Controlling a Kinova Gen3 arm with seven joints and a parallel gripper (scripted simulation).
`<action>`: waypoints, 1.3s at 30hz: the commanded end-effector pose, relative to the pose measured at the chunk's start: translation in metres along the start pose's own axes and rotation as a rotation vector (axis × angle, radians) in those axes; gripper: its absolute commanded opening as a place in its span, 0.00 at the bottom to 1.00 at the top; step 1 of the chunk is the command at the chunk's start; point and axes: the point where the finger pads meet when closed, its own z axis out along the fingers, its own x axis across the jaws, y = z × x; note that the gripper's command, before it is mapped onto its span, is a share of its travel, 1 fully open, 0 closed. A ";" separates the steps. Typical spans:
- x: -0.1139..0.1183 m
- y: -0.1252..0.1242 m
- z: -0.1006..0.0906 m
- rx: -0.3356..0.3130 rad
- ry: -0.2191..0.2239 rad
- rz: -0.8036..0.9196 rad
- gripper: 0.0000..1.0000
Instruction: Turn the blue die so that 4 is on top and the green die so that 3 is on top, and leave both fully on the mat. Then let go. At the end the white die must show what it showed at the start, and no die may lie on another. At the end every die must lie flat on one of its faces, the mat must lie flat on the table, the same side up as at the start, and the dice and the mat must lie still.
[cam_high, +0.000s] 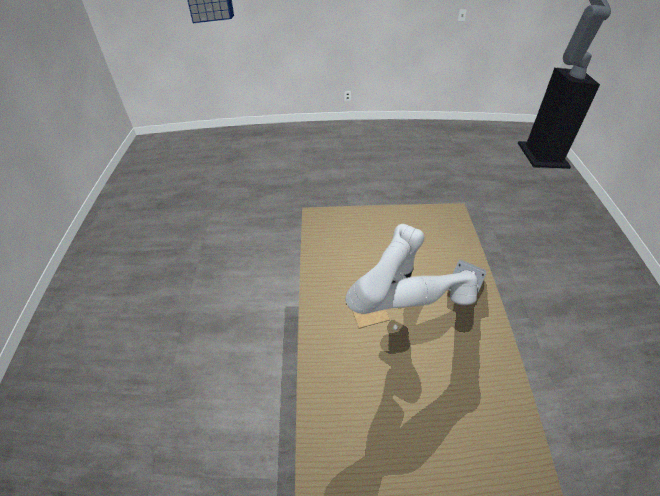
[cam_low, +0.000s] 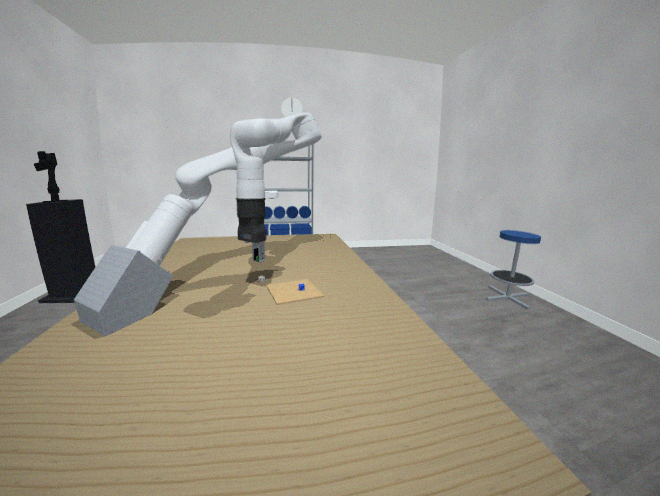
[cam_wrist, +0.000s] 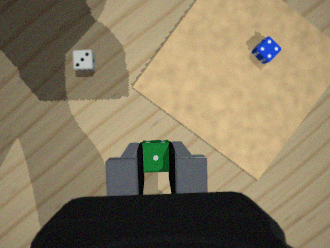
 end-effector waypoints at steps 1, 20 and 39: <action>0.001 -0.005 0.000 0.000 0.002 -0.062 0.34; -0.001 -0.025 0.002 -0.027 -0.002 -0.648 0.34; -0.003 -0.054 0.004 -0.042 -0.014 -1.412 0.34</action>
